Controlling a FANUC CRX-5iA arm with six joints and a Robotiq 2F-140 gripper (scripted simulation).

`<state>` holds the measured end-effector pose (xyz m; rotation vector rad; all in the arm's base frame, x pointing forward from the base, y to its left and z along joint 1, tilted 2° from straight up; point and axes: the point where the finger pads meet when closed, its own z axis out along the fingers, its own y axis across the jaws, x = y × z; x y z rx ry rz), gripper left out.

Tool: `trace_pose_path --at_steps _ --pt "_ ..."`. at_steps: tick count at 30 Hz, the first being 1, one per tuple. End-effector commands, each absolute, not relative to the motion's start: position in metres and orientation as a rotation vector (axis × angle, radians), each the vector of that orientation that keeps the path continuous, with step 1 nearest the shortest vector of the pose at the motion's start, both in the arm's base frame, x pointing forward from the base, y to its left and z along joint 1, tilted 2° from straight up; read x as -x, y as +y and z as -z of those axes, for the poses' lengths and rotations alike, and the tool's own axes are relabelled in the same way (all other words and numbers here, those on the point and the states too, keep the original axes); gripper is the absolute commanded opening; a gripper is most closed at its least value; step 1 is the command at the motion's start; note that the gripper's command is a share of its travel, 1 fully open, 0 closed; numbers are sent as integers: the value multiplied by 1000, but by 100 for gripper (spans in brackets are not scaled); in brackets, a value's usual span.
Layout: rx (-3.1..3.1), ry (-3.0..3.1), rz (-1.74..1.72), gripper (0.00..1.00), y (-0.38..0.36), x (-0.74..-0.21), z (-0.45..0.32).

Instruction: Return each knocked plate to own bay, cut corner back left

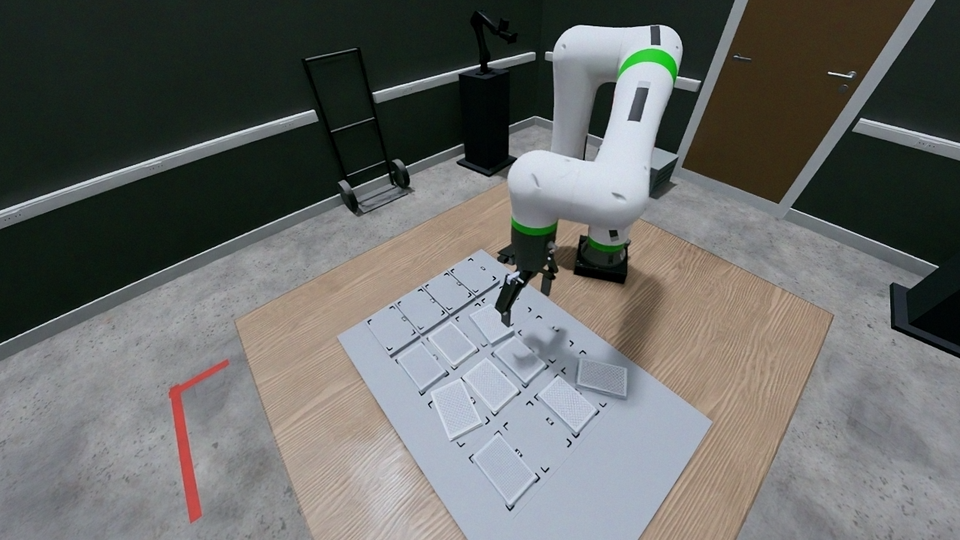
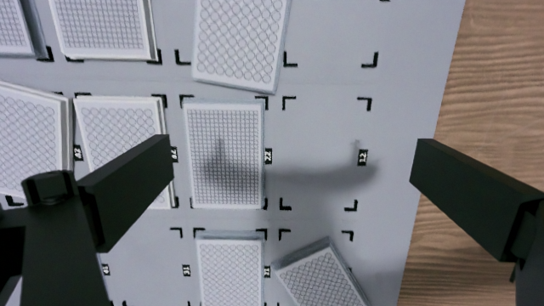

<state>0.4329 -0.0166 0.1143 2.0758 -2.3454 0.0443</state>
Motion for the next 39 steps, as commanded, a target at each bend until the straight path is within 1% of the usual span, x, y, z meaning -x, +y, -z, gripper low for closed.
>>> trace_pose_path --at_steps 1,39 --pt "-2077 -2346 -45 100 -30 -436 -115" --pt "-2077 -2346 -46 100 -155 -461 -119"
